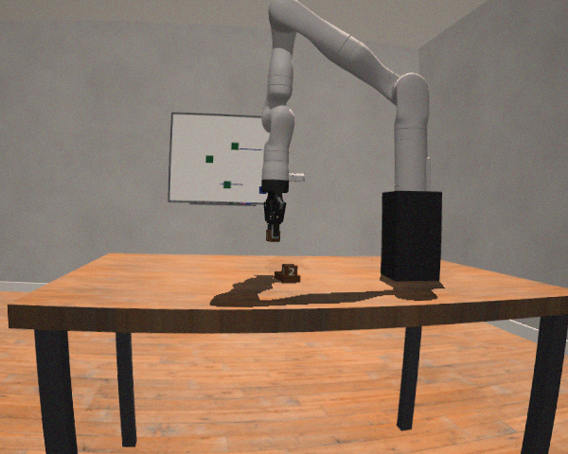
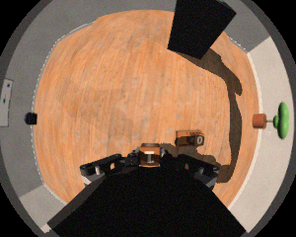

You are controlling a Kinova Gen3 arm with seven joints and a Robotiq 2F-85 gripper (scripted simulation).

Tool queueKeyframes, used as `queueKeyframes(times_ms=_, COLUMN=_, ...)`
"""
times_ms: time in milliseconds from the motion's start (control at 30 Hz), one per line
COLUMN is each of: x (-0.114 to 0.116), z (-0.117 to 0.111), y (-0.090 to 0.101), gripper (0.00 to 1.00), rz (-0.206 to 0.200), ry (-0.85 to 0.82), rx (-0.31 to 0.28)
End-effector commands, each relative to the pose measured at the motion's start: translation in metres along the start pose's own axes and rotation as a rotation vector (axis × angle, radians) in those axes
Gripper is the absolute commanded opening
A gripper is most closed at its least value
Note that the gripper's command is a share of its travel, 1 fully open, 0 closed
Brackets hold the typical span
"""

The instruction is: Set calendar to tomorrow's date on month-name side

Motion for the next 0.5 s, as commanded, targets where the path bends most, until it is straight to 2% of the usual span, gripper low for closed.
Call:
queueKeyframes(times_ms=0, x=0.002, z=-0.003, y=-0.013, gripper=0.28, rz=0.002, ry=0.003, rx=0.011)
queueKeyframes(times_ms=200, x=0.001, z=-0.003, y=-0.041, gripper=0.28, rz=0.002, ry=0.003, rx=0.011)
queueKeyframes(times_ms=267, x=0.001, z=-0.003, y=-0.041, gripper=0.28, rz=0.002, ry=0.003, rx=0.011)
queueKeyframes(times_ms=467, x=0.001, z=-0.004, y=-0.068, gripper=0.28, rz=0.002, ry=0.003, rx=0.011)
Point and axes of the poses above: the point where the finger pads meet when closed, its own y axis back along the fingers, its own x axis across the jaws, z = x × y, the point moved 8 cm from there along y, back along the fingers, and after that the axes turned 6 degrees about -y, right-handed, at the moved point
